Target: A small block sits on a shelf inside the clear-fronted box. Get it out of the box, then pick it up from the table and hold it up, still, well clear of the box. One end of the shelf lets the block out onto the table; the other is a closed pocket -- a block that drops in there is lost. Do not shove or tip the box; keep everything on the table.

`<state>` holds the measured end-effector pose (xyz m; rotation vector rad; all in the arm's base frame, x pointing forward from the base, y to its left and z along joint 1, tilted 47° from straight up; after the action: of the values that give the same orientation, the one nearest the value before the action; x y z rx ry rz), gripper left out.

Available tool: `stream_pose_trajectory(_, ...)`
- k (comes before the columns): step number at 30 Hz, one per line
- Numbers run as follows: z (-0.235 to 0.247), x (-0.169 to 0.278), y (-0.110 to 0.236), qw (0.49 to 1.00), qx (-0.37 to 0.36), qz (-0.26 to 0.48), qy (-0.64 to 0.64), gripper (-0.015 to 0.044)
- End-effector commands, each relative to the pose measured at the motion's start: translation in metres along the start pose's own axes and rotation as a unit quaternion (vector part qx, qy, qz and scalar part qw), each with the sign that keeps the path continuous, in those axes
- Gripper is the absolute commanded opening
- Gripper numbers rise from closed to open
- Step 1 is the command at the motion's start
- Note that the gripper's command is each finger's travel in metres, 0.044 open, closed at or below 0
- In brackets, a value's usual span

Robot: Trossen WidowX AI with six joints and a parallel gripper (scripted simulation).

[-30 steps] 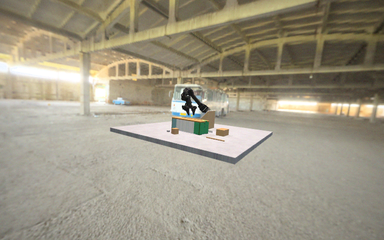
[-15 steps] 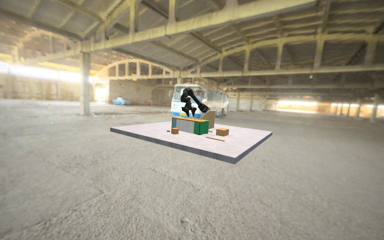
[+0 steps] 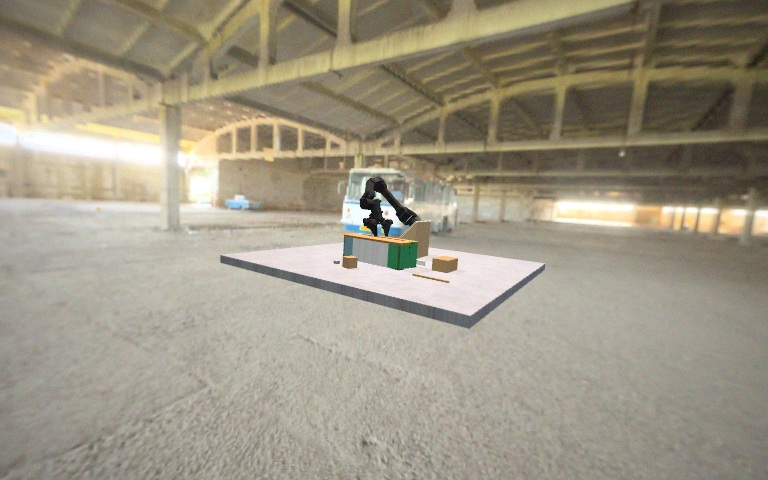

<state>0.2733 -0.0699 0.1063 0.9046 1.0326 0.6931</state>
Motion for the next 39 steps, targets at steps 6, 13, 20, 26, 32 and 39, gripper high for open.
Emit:
stream_pose_trajectory(6, -0.001, -0.005, -0.015, 1.0, 0.005, 0.0, 0.003, 0.04)
stream_pose_trajectory(13, -0.001, -0.009, -0.026, 1.0, 0.005, 0.0, 0.003, 0.04)
stream_pose_trajectory(20, -0.002, -0.014, -0.035, 1.0, 0.004, -0.001, 0.003, 0.04)
stream_pose_trajectory(26, -0.001, -0.008, -0.032, 1.0, 0.0, -0.002, 0.001, 0.04)
stream_pose_trajectory(32, -0.004, 0.01, -0.039, 1.0, 0.0, -0.002, 0.002, 0.04)
stream_pose_trajectory(39, -0.007, 0.031, -0.046, 1.0, 0.0, -0.001, 0.001, 0.04)
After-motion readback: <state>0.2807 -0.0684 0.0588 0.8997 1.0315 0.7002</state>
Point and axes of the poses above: the point midway between the two fingers, 35 mm back from their tips, its own y axis back along the fingers, its own z axis across the jaws, x = y × z, the point moved 5 cm from there along y, back along the fingers, and after that the axes turned 8 degrees about -y, right-handed, at the moved point
